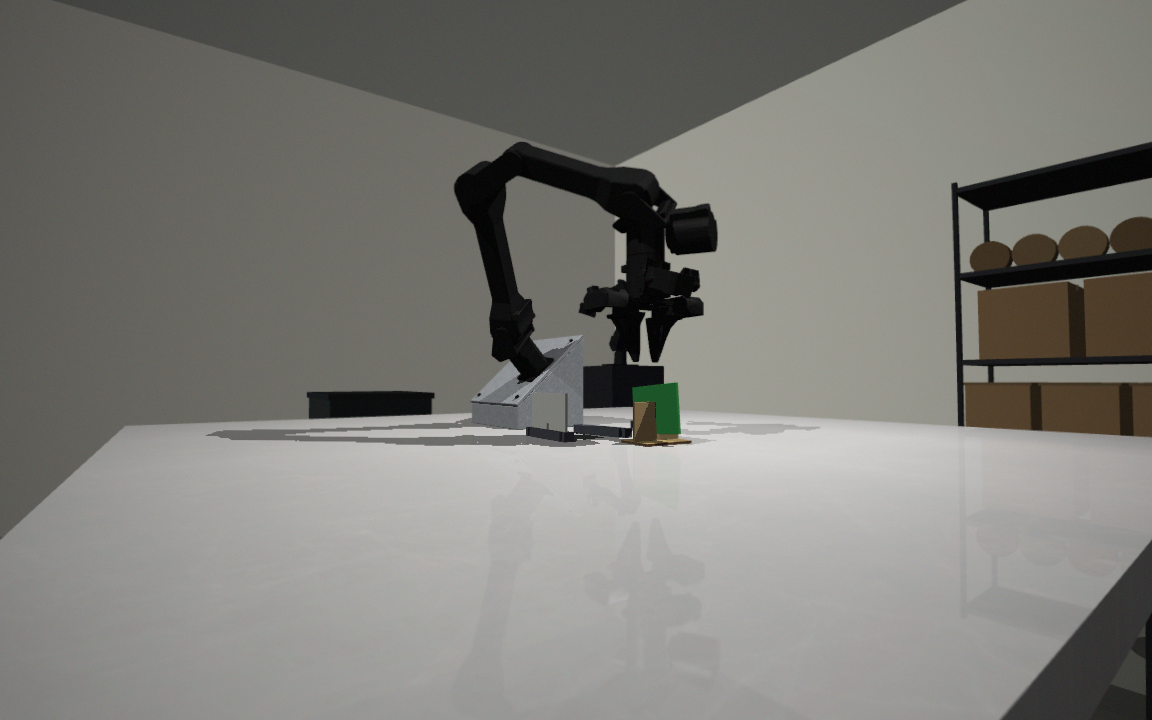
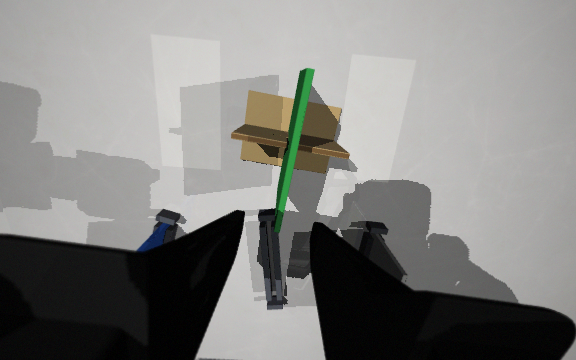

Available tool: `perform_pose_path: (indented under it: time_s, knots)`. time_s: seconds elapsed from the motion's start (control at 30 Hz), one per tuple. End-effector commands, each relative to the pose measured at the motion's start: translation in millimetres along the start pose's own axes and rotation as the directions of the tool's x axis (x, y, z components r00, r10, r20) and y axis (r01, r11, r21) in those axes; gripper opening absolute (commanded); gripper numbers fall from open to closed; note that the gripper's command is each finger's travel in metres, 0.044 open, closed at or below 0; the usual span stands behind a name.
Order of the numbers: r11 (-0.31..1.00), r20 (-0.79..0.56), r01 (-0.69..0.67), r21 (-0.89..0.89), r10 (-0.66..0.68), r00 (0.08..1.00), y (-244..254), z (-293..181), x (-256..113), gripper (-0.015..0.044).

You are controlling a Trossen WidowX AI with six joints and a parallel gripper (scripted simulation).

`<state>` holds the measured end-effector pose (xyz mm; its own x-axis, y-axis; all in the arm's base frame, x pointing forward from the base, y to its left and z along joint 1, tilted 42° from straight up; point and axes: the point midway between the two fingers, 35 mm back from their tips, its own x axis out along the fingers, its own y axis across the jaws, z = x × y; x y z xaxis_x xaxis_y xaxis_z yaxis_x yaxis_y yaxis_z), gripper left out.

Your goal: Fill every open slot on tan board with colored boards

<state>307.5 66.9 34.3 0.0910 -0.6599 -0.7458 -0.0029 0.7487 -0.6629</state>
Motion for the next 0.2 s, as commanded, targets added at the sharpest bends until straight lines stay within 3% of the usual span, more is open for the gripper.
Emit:
perform_pose_path:
  time_s: [0.0, 0.17]
  knots:
    - [1.0, -0.001, -0.003, 0.005, 0.003, 1.0, 0.8, 0.7, -2.1, 0.0161]
    - [1.0, -0.001, -0.003, 0.005, 0.003, 1.0, 0.0, 0.3, -2.1, 0.0161]
